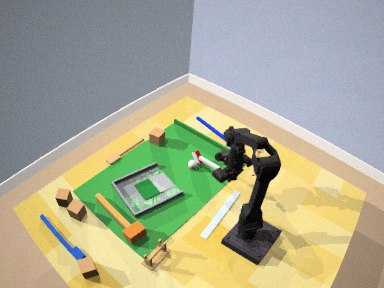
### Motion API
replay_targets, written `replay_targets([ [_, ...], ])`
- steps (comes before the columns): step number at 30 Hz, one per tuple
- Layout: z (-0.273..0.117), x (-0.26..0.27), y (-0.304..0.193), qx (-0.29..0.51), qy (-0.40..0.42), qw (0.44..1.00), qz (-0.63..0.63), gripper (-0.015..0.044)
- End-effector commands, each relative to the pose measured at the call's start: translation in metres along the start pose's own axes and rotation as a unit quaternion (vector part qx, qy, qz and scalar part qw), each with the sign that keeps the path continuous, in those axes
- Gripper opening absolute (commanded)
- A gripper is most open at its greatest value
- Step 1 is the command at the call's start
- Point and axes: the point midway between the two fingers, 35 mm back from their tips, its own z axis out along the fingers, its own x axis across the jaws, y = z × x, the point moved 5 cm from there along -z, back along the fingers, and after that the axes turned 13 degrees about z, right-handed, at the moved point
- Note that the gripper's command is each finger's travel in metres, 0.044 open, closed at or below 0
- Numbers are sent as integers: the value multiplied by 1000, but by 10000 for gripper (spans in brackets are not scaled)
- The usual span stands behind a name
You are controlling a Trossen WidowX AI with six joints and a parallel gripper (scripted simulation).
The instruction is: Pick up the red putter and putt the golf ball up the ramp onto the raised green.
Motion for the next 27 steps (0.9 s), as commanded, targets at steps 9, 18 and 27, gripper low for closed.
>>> replay_targets([
  [9, -1, 87, -28, -2, 4, 1000, -4, 0],
  [18, -35, 87, -27, -2, 4, 1000, -4, 0],
  [27, -52, 87, -29, 3, 4, 1000, -7, 0],
])
